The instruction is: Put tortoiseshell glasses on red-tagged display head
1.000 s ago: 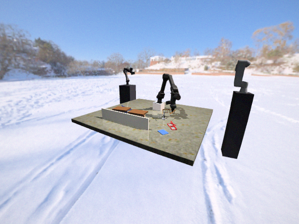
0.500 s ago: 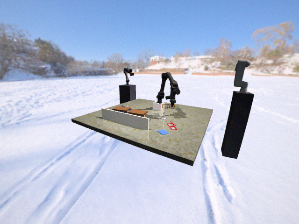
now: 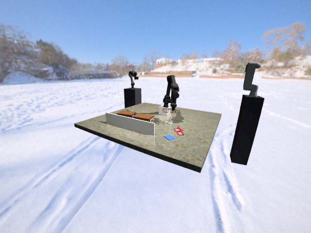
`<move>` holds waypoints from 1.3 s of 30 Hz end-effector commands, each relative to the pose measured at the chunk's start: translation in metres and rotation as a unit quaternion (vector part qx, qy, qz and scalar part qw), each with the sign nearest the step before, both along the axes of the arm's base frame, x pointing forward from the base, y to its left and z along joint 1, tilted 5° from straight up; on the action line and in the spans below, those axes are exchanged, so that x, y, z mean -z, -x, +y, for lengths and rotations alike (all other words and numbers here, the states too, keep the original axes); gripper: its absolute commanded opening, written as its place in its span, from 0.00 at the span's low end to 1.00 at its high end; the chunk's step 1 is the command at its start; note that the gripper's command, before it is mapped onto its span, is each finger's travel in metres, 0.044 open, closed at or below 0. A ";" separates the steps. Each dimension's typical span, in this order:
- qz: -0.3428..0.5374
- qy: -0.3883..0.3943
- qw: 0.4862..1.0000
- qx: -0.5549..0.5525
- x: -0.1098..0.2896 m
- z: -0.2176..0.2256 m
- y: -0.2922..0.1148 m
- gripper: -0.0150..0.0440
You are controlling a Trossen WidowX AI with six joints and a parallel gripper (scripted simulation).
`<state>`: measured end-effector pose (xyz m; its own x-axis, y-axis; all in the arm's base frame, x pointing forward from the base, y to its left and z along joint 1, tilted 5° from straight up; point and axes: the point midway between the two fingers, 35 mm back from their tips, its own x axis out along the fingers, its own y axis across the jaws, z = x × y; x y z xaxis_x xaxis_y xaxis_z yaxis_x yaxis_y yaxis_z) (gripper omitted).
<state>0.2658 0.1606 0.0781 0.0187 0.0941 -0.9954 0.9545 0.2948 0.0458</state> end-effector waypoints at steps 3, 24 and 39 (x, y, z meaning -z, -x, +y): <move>0.002 -0.001 1.000 -0.003 0.003 -0.009 -0.003 0.25; 0.002 -0.001 1.000 -0.003 0.062 -0.008 -0.003 0.25; 0.002 -0.001 1.000 -0.003 0.064 -0.020 0.000 0.25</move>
<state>0.2678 0.1445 0.0158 0.0189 0.0969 -0.9951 0.9526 0.3004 0.0473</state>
